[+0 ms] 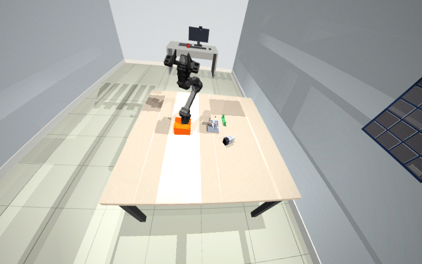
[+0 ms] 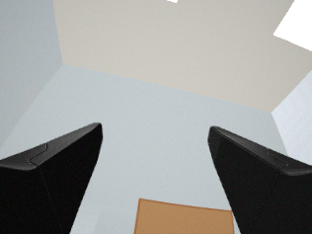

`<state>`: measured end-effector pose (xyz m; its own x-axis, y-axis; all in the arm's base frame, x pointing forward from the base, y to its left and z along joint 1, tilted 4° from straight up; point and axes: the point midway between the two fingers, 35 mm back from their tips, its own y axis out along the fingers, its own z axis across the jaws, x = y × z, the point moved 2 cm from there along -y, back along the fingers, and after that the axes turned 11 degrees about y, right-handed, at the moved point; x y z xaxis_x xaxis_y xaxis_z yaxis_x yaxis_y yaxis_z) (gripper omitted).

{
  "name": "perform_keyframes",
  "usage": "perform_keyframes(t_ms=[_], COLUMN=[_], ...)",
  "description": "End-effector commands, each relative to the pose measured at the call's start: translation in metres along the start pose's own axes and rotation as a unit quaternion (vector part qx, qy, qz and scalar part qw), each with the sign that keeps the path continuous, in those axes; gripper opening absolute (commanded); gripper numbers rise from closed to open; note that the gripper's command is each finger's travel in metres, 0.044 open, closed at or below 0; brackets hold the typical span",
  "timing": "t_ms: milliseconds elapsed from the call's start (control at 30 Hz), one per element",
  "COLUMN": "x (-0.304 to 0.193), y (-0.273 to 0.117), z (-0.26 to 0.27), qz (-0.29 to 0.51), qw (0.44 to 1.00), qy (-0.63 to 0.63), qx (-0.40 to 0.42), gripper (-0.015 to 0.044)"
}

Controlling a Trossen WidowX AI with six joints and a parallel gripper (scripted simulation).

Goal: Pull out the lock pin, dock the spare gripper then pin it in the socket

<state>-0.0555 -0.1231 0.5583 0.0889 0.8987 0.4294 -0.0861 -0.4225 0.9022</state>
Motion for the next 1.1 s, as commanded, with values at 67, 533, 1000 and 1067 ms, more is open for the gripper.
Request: perform_keyframes(t_ms=[67, 533, 1000, 1067], x=[-0.062, -0.173, -0.214, -0.212], y=[0.012, -0.007, -0.092, -0.108], z=[0.01, 0.102, 0.241, 0.26], qz=[0.11, 0.337, 0.492, 0.504], qw=[0.993, 0.93, 0.795, 0.77], qy=[0.042, 0.087, 0.071, 0.065], qx=[0.003, 0.117, 0.347, 0.385], gripper=[0.03, 0.03, 0.03, 0.03])
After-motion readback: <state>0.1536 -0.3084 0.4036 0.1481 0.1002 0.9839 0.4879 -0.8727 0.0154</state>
